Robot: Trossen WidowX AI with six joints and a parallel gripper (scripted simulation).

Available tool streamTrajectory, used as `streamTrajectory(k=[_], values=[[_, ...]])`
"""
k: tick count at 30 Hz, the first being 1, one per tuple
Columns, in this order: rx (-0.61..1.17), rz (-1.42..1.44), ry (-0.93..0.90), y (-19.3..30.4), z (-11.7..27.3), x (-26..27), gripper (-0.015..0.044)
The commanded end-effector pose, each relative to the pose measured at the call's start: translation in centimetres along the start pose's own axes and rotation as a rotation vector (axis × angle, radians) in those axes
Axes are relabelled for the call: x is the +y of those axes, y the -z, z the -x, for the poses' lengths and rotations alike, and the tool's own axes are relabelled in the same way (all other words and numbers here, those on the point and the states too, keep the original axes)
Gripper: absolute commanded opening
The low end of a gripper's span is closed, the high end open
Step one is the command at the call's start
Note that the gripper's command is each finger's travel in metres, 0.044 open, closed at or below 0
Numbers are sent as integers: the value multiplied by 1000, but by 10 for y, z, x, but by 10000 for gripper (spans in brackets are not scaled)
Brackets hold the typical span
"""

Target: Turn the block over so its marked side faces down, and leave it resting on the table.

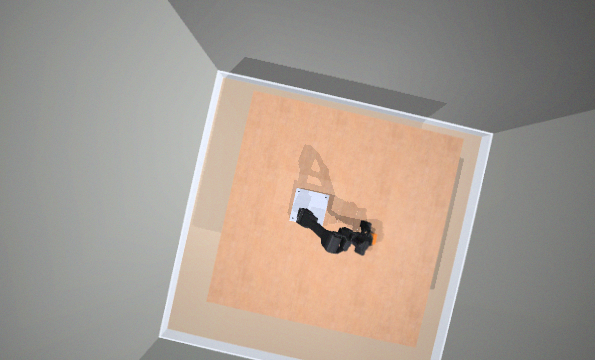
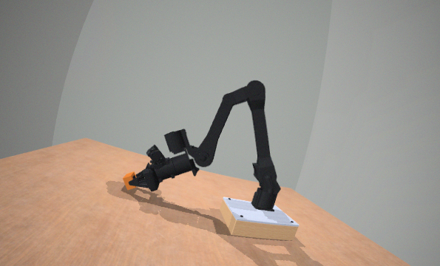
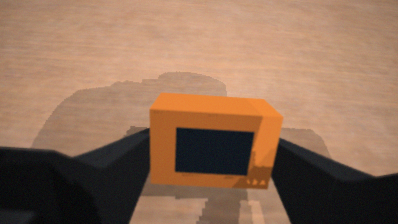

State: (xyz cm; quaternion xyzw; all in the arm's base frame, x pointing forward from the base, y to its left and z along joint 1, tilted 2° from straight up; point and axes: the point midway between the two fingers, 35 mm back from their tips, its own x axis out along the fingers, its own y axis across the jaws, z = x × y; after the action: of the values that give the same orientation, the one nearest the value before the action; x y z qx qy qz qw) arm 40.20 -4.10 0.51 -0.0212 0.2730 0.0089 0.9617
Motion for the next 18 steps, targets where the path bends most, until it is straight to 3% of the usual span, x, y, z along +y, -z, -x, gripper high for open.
streamTrajectory(k=[1, 18], values=[[-51, -7, -3, 8, 5, 2, 0], [-170, -3, 0, 7, 17, 3, 0]])
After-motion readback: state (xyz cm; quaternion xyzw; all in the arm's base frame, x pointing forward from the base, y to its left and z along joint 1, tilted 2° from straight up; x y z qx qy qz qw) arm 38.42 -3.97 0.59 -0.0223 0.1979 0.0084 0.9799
